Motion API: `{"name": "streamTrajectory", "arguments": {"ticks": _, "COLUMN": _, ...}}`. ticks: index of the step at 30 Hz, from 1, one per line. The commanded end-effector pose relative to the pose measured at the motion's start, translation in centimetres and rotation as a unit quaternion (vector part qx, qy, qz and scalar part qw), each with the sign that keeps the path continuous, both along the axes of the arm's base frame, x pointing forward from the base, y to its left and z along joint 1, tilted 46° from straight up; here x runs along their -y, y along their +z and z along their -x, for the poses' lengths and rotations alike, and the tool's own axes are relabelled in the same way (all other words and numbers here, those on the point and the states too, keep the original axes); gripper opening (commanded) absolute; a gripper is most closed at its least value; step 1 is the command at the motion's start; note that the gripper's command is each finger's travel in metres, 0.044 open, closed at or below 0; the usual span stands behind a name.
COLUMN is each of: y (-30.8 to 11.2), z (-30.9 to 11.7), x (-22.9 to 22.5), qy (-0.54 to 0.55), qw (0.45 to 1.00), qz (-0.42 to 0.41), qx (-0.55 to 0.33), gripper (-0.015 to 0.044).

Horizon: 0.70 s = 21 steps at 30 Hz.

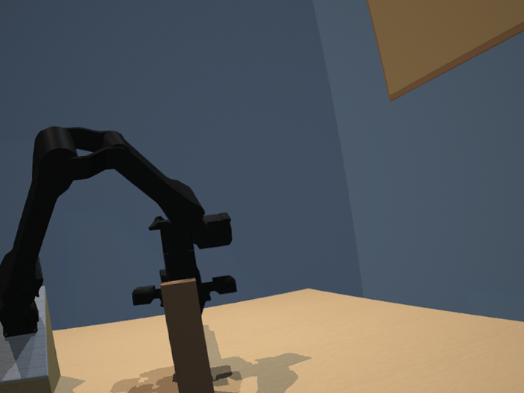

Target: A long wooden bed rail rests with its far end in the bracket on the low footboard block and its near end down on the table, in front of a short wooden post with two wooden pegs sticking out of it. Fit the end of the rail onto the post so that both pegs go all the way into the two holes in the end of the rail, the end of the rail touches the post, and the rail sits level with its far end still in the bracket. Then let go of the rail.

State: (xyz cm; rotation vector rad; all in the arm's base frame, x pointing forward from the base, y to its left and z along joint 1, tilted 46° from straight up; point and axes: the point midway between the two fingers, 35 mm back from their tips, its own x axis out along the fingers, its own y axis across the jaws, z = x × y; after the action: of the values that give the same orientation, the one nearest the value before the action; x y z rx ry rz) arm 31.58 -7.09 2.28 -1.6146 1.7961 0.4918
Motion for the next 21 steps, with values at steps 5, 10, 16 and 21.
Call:
{"name": "streamTrajectory", "arguments": {"ticks": 5, "y": 0.05, "z": -0.06, "x": -0.06, "qy": 0.003, "qw": 1.000, "qz": -0.001, "qx": 0.001, "gripper": 0.0000}}
{"name": "streamTrajectory", "arguments": {"ticks": 10, "y": 0.17, "z": -0.03, "x": 0.04, "qy": 0.003, "qw": 1.000, "qz": -0.001, "qx": 0.001, "gripper": 0.0000}}
{"name": "streamTrajectory", "arguments": {"ticks": 16, "y": 0.33, "z": 0.02, "x": 0.15, "qy": 0.003, "qw": 1.000, "qz": -0.001, "qx": 0.001, "gripper": 0.0000}}
{"name": "streamTrajectory", "arguments": {"ticks": 21, "y": 0.47, "z": 0.05, "x": 0.21, "qy": 0.003, "qw": 1.000, "qz": -0.001, "qx": 0.001, "gripper": 0.0000}}
